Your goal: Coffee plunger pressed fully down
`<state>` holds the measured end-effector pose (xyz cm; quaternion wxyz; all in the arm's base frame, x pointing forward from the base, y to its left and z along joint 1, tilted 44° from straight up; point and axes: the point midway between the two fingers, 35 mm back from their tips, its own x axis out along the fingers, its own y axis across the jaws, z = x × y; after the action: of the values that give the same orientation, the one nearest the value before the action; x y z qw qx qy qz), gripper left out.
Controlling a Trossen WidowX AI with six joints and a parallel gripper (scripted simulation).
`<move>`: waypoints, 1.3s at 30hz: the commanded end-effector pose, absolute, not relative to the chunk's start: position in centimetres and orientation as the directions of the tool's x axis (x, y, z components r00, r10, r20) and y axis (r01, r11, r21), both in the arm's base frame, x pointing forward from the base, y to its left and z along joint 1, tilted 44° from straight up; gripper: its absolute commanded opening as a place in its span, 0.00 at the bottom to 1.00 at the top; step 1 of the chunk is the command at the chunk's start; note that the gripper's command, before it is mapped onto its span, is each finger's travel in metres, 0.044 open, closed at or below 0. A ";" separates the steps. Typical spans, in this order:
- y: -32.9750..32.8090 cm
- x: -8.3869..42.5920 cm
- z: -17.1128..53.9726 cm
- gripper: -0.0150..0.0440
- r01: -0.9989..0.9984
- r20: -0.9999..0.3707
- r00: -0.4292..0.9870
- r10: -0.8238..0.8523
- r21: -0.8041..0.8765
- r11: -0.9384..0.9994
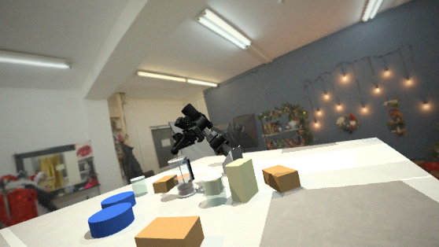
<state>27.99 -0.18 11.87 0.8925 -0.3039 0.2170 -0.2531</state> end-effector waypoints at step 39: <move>-0.4 28.1 11.6 0.86 0.316 -0.236 0.776 -0.585 -0.658 0.684</move>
<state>28.13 -0.42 11.65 0.8902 -0.3079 0.2196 -0.2541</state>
